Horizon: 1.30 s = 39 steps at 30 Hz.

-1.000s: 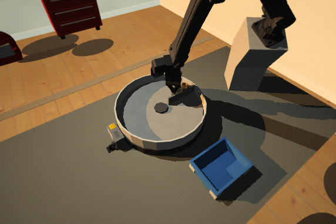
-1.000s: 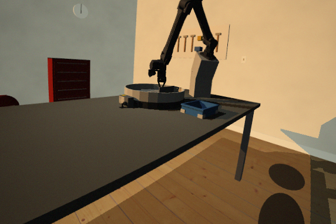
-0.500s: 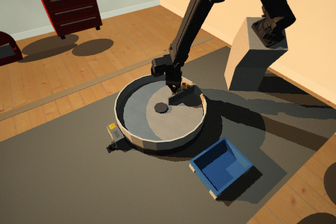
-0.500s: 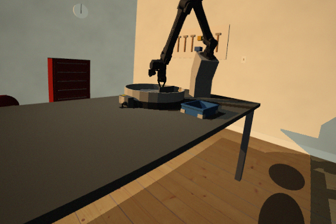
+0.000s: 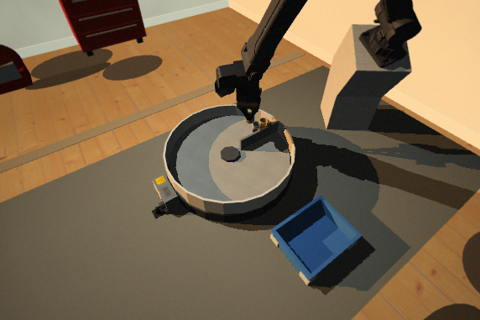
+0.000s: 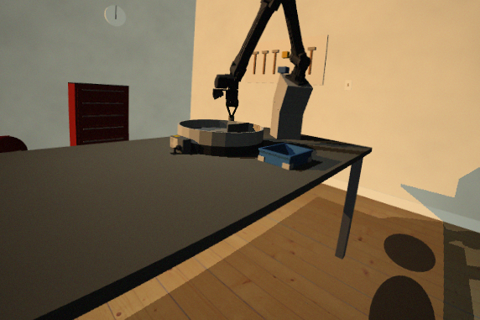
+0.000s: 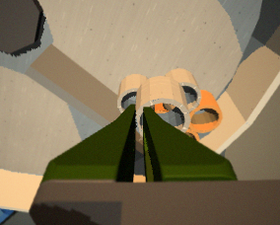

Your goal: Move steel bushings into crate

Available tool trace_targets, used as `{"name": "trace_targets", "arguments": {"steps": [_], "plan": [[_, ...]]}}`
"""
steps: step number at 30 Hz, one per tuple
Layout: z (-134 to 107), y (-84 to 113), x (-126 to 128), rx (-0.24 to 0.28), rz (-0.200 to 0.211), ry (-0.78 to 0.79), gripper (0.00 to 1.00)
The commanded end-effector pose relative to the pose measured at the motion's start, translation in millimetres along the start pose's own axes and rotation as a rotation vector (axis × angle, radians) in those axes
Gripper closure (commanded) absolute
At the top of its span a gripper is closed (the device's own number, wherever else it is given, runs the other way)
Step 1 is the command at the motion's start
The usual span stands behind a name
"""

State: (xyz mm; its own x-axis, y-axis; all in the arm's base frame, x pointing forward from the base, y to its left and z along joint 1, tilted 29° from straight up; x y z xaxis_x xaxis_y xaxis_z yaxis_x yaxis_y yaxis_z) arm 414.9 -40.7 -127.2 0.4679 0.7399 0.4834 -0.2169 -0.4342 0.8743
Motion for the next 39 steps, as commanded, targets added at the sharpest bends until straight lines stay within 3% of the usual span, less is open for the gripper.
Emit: {"name": "trace_targets", "arguments": {"steps": [1,6,39], "plan": [[6.2,25.4,0.1,-0.024,0.009,0.011,1.00],[9.7,32.7,1.5,-0.030,0.010,0.014,1.00],[10.9,32.9,1.8,-0.036,0.012,0.014,1.00]]}}
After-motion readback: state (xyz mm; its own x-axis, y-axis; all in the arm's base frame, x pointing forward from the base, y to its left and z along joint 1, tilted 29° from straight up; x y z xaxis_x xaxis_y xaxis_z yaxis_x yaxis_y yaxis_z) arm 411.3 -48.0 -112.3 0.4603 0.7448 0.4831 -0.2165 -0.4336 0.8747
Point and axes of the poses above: the point where the finger pads meet when closed, its own y axis back along the fingers, its own x axis across the jaws, z = x × y, the point moved 4 cm from there along y, back along the fingers, and after that the axes turned 5 degrees about y, right-handed, at the moved point
